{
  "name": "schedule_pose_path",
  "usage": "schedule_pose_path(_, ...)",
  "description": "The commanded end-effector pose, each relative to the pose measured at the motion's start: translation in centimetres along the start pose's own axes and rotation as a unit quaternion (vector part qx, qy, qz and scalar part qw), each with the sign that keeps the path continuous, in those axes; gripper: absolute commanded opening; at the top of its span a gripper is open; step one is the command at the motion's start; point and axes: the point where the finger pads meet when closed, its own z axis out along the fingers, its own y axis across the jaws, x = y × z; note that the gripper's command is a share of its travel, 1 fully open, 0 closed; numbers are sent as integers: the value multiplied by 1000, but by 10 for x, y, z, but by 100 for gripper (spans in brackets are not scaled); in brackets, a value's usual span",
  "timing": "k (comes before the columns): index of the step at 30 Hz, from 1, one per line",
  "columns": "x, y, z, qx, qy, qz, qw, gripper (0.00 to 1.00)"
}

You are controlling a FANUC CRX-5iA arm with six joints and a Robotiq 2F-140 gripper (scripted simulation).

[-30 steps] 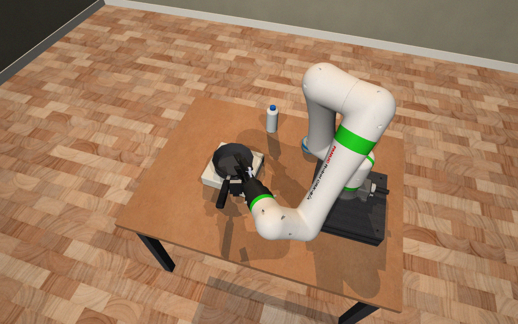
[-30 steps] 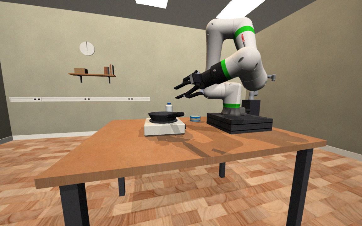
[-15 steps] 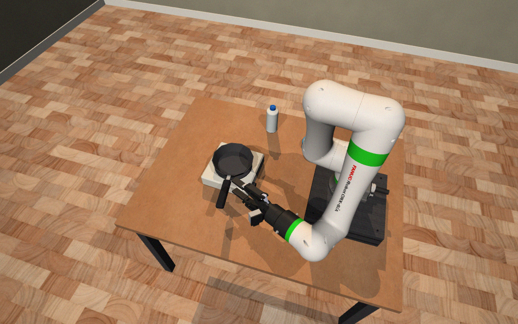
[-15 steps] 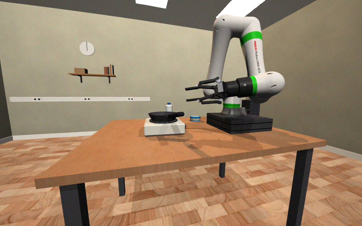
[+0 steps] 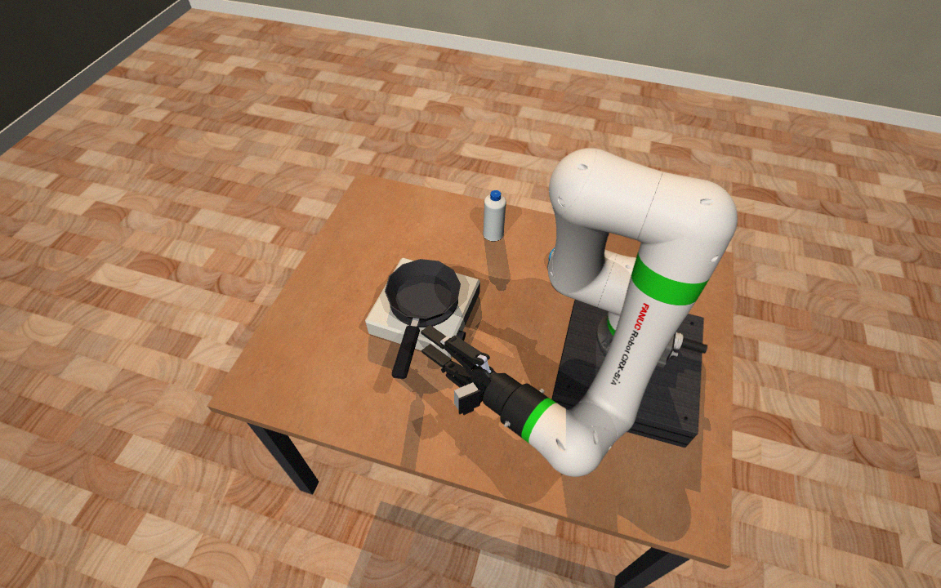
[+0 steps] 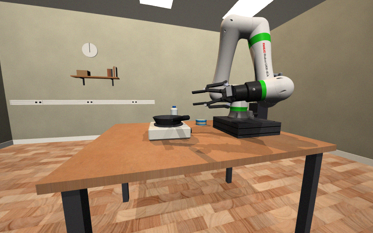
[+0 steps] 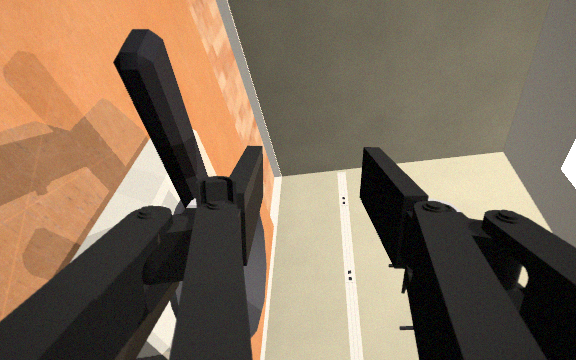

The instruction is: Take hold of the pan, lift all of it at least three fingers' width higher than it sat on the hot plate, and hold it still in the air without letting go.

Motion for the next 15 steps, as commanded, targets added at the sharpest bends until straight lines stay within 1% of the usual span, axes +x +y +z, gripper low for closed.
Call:
schedule_pose_path(1, 0, -2, 0, 0, 0, 1, 1000, 41)
schedule_pose_path(13, -5, -30, 3, 0, 0, 1, 1000, 41)
schedule_pose_path(15, -5, -30, 3, 0, 0, 1, 1000, 41)
